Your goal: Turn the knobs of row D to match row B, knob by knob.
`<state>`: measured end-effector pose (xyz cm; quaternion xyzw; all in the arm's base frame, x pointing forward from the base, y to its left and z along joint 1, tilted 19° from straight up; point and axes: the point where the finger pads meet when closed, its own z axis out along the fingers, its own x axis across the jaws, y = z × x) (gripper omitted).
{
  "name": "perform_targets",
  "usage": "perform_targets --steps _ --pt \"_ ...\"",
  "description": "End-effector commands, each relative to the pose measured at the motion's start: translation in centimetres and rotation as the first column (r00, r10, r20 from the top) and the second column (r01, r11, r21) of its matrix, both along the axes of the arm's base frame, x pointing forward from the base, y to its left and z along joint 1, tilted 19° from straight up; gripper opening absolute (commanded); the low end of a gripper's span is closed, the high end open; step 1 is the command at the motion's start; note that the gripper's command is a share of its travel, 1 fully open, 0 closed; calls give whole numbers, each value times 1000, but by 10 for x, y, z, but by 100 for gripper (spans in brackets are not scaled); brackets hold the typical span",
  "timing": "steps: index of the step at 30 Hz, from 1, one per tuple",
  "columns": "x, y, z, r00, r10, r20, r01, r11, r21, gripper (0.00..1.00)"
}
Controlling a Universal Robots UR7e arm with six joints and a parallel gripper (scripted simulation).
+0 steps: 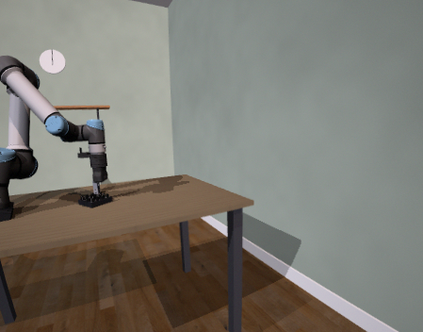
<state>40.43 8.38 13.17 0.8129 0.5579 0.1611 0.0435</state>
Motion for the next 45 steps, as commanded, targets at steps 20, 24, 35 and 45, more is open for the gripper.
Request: perform_targets --steps 20,24,35,45 --pt "0 0 0 931 -360 -61 365 925 108 30" --pt "0 0 0 912 -404 -73 410 904 120 30" --pt "0 0 0 872 -481 -94 490 860 142 30" --pt "0 0 0 858 -504 -101 514 845 148 30"
